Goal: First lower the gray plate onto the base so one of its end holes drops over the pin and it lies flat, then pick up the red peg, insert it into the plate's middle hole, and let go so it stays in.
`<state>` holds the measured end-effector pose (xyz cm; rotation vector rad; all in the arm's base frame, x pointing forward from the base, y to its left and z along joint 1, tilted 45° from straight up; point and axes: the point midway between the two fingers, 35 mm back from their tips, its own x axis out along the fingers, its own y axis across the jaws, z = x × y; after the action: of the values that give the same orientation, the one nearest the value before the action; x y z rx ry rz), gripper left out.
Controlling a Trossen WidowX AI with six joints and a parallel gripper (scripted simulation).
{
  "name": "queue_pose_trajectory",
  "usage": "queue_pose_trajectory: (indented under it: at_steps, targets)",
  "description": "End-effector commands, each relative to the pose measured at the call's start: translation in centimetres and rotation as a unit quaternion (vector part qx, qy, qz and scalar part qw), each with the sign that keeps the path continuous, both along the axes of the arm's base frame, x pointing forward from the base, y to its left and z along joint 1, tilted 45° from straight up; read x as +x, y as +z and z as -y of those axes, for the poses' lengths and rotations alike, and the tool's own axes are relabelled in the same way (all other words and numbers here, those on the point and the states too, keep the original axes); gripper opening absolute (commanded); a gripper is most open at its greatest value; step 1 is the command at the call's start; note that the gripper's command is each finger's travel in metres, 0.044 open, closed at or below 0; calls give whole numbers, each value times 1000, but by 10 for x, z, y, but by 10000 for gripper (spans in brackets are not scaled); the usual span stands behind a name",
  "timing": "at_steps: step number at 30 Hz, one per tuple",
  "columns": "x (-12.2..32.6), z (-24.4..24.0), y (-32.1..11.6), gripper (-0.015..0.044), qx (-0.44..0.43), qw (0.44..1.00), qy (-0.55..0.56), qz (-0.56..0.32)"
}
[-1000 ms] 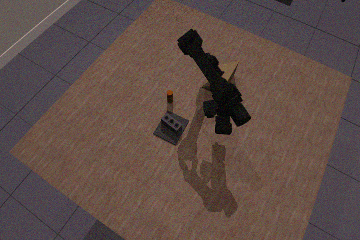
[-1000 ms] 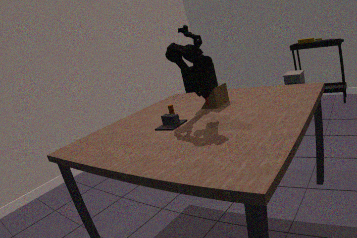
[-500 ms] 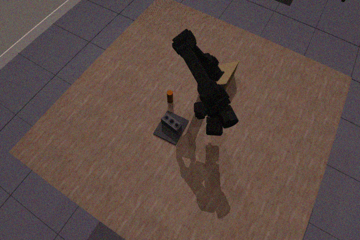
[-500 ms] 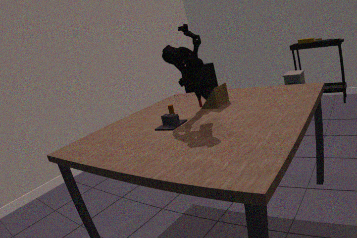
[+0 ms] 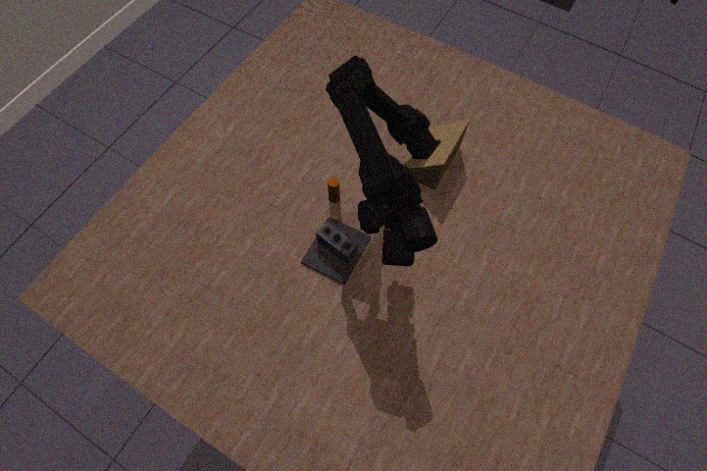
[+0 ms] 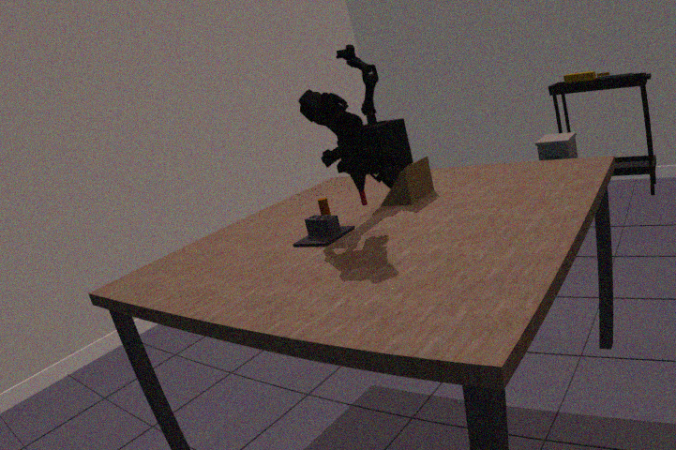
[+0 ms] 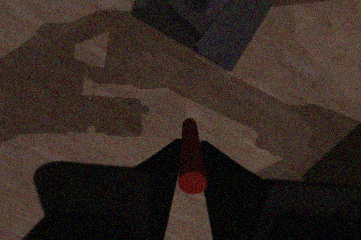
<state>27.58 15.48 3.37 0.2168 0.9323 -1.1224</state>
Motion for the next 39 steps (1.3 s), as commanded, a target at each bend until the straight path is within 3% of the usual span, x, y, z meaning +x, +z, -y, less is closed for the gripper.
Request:
queue_pose_trajectory:
  at_steps: [1, 39]
  targets:
    - [9, 5, 11, 0, 2, 1000, 3, 3]
    - [56, 83, 88, 0, -9, 1000, -1, 9]
